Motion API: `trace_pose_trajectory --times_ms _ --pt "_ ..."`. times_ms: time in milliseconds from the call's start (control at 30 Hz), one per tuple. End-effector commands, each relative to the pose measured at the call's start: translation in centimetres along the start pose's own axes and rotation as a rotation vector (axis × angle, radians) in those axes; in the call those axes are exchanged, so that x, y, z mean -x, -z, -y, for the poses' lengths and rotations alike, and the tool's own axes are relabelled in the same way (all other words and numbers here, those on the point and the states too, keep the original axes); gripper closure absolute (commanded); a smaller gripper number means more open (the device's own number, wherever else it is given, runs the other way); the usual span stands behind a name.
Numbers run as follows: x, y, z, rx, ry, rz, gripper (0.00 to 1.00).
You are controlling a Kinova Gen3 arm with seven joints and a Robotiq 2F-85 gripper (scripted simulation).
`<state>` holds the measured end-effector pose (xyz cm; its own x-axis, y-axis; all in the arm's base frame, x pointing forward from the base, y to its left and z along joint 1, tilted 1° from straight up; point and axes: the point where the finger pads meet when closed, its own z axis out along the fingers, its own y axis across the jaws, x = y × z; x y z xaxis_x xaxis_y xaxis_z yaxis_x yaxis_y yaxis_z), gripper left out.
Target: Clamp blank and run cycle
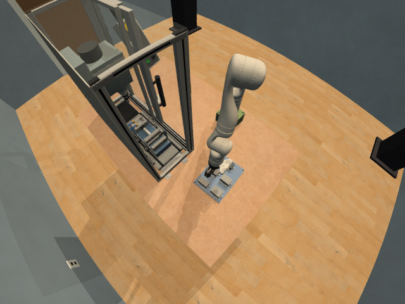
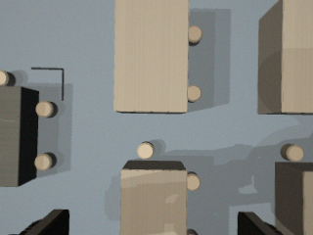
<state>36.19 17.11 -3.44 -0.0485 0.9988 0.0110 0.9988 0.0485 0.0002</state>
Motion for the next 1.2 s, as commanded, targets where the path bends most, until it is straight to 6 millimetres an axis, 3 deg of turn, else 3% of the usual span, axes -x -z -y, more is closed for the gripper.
trace_pose_trajectory --times_ms 0,333,500,900,1067,1167 --pt "0.0 0.1 -0.1 0.001 0.000 -0.001 0.00" --pt "0.0 0.1 -0.1 0.001 0.000 -0.001 0.00" --pt "0.0 5.1 0.0 0.001 0.000 -0.001 0.00" --pt "0.0 5.1 0.0 0.001 0.000 -0.001 0.00" --pt "0.0 8.6 0.0 0.001 0.000 -0.001 0.00" --pt "0.0 8.6 0.0 0.001 0.000 -0.001 0.00"
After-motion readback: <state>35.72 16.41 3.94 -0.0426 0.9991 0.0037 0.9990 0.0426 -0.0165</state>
